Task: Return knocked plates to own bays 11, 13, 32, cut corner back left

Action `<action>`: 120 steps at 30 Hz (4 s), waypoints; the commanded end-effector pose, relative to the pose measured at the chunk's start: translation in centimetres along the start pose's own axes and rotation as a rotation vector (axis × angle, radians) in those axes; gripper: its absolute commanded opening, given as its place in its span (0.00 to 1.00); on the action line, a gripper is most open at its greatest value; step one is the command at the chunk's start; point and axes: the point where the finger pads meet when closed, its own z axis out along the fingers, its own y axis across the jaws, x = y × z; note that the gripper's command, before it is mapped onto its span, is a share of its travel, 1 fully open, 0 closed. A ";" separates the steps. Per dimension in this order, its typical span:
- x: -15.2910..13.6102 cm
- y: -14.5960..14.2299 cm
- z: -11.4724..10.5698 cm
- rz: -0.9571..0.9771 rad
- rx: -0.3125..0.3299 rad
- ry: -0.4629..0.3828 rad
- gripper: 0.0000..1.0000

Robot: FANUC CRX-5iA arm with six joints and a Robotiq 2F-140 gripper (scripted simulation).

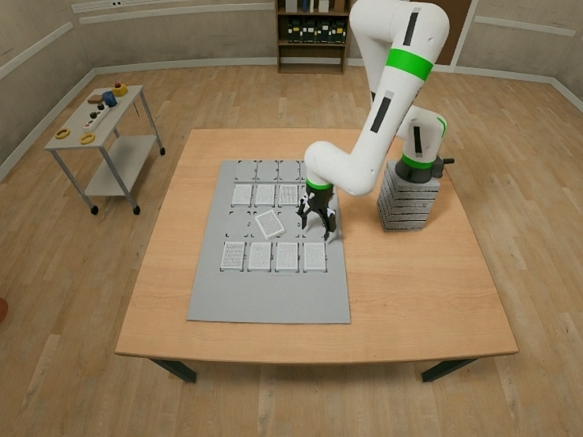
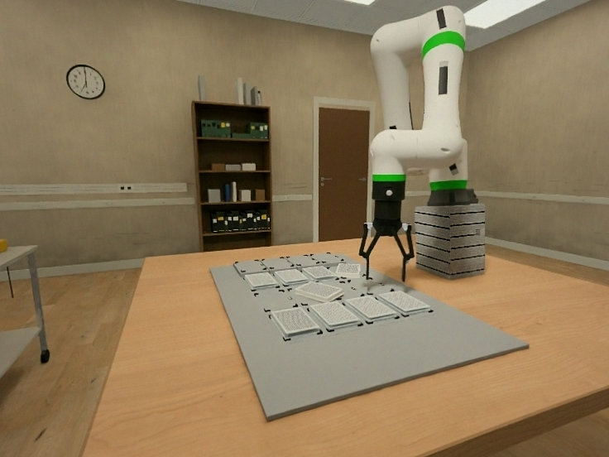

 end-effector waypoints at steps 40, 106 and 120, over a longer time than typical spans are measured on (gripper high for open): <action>12.6 -7.8 -0.1 0.001 0.004 -0.002 0.70; 20.0 -12.3 2.0 0.001 0.004 -0.002 0.70; 20.0 -12.3 3.2 0.001 0.004 -0.002 0.70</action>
